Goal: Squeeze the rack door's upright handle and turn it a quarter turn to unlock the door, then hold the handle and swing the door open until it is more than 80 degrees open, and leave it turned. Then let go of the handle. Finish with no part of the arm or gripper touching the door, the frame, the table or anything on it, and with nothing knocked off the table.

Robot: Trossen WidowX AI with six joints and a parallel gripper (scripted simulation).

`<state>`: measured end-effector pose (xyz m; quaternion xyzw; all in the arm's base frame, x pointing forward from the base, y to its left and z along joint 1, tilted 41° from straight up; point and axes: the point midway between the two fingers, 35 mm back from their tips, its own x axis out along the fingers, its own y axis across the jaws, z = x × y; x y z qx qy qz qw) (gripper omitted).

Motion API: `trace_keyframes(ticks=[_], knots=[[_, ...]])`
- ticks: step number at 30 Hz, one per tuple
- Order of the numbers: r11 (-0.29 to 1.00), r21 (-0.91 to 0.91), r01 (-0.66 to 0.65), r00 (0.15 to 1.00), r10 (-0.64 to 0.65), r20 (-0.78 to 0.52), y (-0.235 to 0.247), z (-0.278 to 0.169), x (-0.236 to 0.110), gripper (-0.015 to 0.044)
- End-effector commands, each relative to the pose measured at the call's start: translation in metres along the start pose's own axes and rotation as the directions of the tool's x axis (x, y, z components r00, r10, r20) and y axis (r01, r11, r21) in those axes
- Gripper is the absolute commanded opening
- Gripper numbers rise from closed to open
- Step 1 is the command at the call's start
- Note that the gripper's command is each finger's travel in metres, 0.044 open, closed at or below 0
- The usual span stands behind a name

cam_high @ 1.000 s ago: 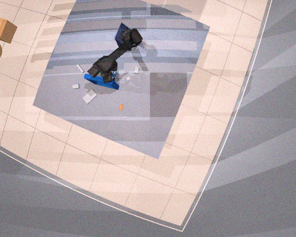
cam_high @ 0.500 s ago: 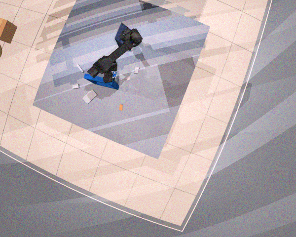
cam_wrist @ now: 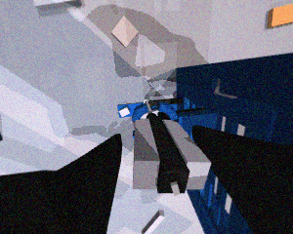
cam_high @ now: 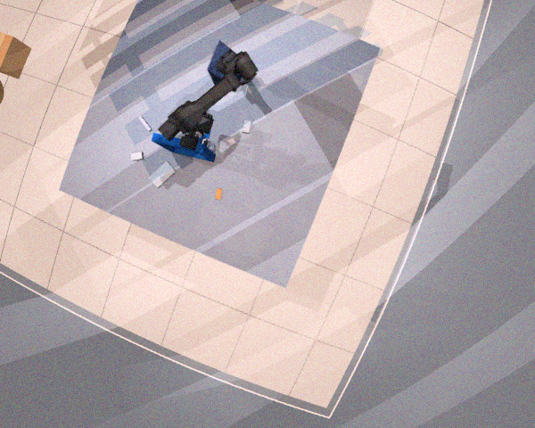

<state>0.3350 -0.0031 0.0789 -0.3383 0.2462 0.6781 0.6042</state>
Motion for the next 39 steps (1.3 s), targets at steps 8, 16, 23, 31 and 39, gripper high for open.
trace_keyframes(ticks=[8,16,23,31,39], knots=[[0.870,0.492,0.001,1.000,-0.001,0.000,-0.0001,0.0005,-0.0003,0.0296],[0.613,0.790,0.000,1.000,-0.001,0.000,-0.0001,0.0005,-0.0003,0.0296],[0.308,0.952,0.000,1.000,-0.001,0.000,-0.0001,0.0005,-0.0003,0.0296],[-0.084,0.997,0.000,1.000,-0.001,0.000,-0.0001,0.0005,-0.0003,0.0296],[-0.462,0.887,-0.001,1.000,-0.001,0.000,-0.0001,0.0005,-0.0003,0.0296]])
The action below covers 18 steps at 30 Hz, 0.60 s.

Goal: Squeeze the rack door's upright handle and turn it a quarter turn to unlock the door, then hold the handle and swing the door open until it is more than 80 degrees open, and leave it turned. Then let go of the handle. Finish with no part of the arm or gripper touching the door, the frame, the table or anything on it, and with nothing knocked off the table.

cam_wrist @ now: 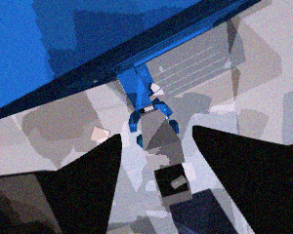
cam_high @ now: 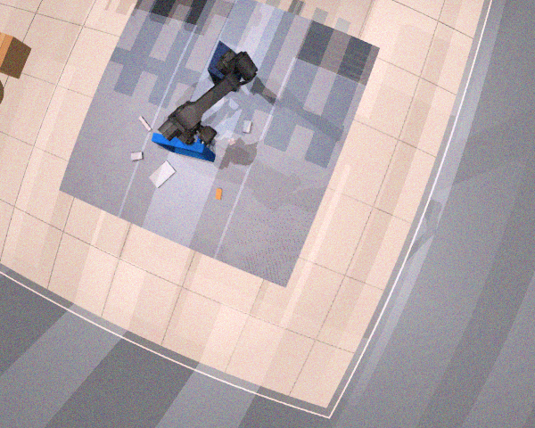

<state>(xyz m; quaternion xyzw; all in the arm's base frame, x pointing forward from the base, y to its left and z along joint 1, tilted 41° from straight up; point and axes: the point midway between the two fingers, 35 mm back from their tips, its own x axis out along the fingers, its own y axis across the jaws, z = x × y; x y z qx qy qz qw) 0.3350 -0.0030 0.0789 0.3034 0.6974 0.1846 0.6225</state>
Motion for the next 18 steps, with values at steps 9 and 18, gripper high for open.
trace_keyframes(ticks=[9,18], knots=[[0.842,0.539,-0.001,1.000,0.001,0.001,0.0005,-0.0001,-0.0003,0.0296],[0.528,0.850,-0.001,1.000,0.001,0.001,0.0005,-0.0001,-0.0003,0.0296]])
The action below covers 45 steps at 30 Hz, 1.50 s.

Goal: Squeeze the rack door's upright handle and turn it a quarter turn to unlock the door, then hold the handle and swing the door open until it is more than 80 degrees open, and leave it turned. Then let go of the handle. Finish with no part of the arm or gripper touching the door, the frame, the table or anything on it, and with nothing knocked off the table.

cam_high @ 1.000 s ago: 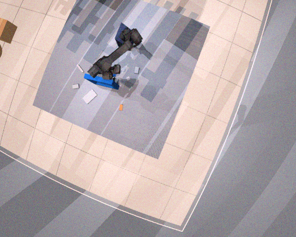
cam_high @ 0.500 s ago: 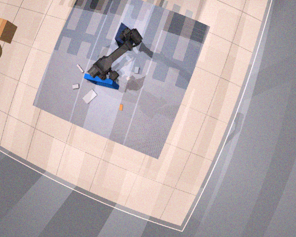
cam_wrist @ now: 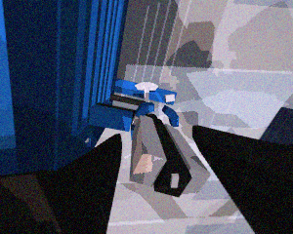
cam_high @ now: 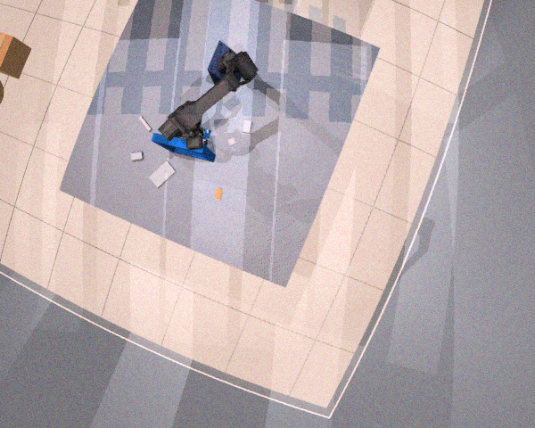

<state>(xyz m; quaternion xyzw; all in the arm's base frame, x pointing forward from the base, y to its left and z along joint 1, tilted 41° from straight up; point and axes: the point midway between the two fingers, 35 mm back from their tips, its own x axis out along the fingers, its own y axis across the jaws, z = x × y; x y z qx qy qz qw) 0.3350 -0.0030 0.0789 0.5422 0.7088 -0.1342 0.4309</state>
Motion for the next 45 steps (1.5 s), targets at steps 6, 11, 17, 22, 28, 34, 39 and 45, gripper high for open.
trace_keyframes(ticks=[6,11,17,22,28,34,39,45], knots=[[0.913,0.408,-0.001,1.000,0.001,0.000,0.0002,-0.0004,-0.0003,0.0296],[0.880,0.475,-0.001,1.000,0.001,0.000,0.0002,-0.0004,-0.0003,0.0296],[0.880,0.475,-0.001,1.000,0.001,0.000,0.0002,-0.0004,-0.0003,0.0191],[0.880,0.475,-0.001,1.000,0.001,0.000,0.0002,-0.0004,-0.0003,0.0099],[0.880,0.475,-0.001,1.000,0.001,0.000,0.0002,-0.0004,-0.0003,0.0059],[0.880,0.475,-0.001,1.000,0.001,0.000,0.0002,-0.0004,-0.0003,0.0024],[0.894,0.449,-0.001,1.000,0.001,0.000,-0.0011,-0.0002,-0.0003,0.0024],[0.940,0.342,-0.001,1.000,0.001,0.000,-0.0063,0.0007,-0.0004,0.0024]])
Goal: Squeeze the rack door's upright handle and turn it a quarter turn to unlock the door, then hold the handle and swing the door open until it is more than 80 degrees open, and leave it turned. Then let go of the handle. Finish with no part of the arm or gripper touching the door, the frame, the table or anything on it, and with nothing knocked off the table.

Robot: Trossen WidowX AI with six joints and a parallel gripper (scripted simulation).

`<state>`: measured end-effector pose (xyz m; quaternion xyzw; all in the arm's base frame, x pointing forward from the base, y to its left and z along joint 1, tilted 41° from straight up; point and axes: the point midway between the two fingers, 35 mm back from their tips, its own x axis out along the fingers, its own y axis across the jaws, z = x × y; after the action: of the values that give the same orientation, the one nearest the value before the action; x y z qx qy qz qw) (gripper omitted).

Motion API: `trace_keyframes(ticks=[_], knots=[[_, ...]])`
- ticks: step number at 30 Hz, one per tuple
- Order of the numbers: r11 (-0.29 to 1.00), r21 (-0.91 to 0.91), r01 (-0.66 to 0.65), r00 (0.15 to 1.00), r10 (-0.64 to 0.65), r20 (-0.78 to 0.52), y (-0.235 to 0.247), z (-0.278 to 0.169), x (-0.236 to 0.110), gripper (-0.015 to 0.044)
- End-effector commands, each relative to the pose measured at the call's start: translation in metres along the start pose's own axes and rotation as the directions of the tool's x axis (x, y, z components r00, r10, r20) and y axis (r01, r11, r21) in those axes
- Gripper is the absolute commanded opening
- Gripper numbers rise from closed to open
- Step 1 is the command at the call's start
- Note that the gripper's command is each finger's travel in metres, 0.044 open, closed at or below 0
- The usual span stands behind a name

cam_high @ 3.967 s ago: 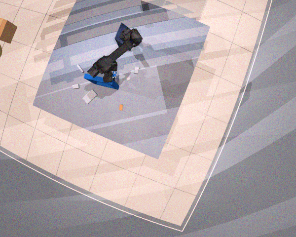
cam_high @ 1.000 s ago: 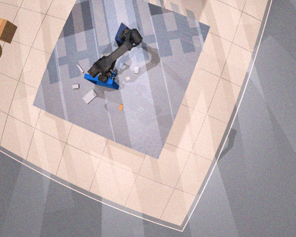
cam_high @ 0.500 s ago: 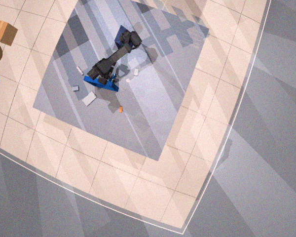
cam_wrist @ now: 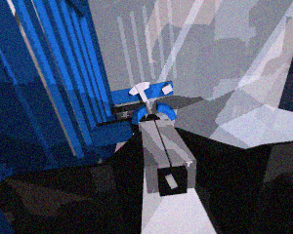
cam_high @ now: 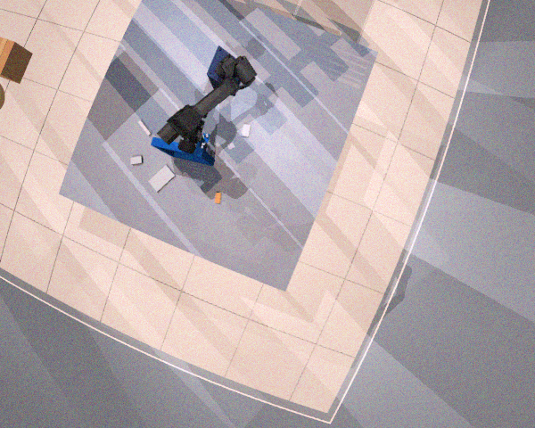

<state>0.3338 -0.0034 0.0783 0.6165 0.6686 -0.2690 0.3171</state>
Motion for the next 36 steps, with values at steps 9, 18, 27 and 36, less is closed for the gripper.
trace_keyframes(ticks=[9,18,27,36], knots=[[0.978,-0.210,0.002,1.000,-0.002,0.001,-0.012,0.007,-0.001,0.0024],[0.934,-0.359,0.003,1.000,-0.002,0.002,-0.022,0.015,-0.001,0.0024],[0.871,-0.492,0.003,1.000,-0.003,0.002,-0.035,0.026,-0.001,0.0024],[0.794,-0.607,0.004,1.000,-0.003,0.003,-0.048,0.039,-0.001,0.0024]])
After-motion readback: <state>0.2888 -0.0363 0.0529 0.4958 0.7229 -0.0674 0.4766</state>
